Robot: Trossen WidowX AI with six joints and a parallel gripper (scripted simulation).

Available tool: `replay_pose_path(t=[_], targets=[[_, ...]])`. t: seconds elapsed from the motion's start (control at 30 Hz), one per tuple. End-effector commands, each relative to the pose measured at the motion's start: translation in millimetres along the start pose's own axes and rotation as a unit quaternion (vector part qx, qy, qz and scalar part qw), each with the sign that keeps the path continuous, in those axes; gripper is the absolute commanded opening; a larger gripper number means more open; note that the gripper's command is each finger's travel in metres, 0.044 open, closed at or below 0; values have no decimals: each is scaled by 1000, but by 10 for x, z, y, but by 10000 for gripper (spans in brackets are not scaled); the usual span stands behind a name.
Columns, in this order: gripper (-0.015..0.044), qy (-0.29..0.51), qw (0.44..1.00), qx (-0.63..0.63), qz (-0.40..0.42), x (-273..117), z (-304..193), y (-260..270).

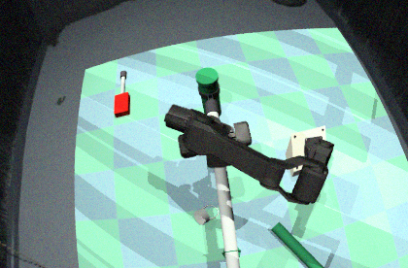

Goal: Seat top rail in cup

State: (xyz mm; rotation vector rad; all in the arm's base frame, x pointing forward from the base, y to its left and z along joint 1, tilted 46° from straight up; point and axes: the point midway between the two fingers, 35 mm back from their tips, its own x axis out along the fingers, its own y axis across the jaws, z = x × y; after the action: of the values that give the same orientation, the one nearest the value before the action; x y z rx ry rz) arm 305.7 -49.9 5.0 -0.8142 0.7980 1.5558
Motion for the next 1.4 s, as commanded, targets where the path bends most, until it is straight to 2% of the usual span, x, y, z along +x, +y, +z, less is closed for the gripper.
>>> replay_pose_path(t=[0.0, 0.13, 0.3, 0.53, 0.73, 1.37], targets=[[210, 0, 1000, 0, 0, -4, 2, 1], [315, 0, 1000, 0, 0, -61, 34, -2], [440, 0, 1000, 0, 0, -321, 193, 1], [440, 0, 1000, -1, 0, -487, 264, 18], [440, 0, 1000, -1, 1, -892, 280, 57], [440, 0, 1000, -1, 1, -907, 281, 59]])
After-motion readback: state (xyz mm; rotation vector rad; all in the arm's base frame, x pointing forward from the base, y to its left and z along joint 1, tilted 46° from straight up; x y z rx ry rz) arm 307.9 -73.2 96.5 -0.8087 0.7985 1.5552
